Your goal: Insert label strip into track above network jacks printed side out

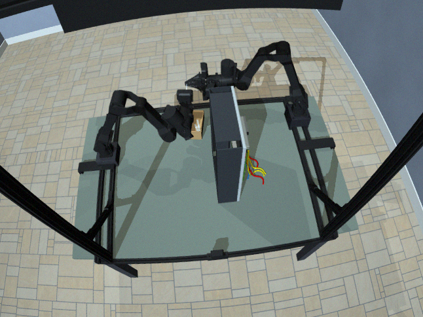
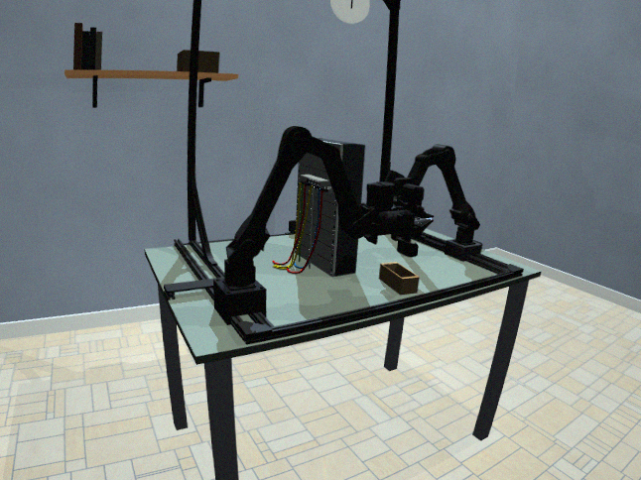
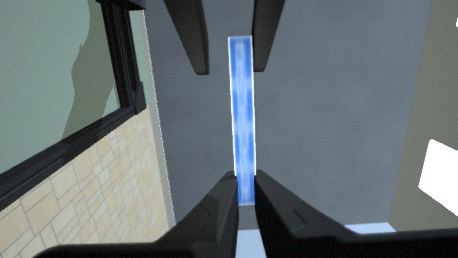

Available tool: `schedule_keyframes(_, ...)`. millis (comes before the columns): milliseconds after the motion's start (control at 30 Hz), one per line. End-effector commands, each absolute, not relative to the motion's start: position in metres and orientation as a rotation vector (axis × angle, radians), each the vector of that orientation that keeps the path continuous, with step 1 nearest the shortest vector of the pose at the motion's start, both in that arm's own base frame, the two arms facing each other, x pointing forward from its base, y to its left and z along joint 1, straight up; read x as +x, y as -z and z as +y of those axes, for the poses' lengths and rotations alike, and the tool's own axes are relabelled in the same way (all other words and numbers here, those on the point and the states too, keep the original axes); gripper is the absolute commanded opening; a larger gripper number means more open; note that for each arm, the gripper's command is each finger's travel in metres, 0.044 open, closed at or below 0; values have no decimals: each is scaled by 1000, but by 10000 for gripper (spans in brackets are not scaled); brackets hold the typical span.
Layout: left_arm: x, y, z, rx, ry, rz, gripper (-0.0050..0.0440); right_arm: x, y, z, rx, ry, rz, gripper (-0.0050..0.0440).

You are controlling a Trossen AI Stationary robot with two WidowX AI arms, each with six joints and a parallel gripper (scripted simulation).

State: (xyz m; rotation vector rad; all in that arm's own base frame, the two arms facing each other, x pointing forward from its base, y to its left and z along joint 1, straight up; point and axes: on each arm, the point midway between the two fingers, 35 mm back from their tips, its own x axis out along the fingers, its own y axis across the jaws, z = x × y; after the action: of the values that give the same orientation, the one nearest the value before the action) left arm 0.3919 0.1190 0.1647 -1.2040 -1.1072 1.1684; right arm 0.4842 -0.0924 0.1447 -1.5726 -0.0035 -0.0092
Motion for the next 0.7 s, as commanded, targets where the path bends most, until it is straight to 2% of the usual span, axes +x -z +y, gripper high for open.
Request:
schedule_keyframes(0, 390, -176, 118, -1233, -1155, -1133, 85, 488, -152, -98, -1578, 24, -15, -50)
schedule_keyframes(667, 390, -176, 118, -1233, -1155, -1133, 85, 493, -153, -127, -1580, 23, -15, -50)
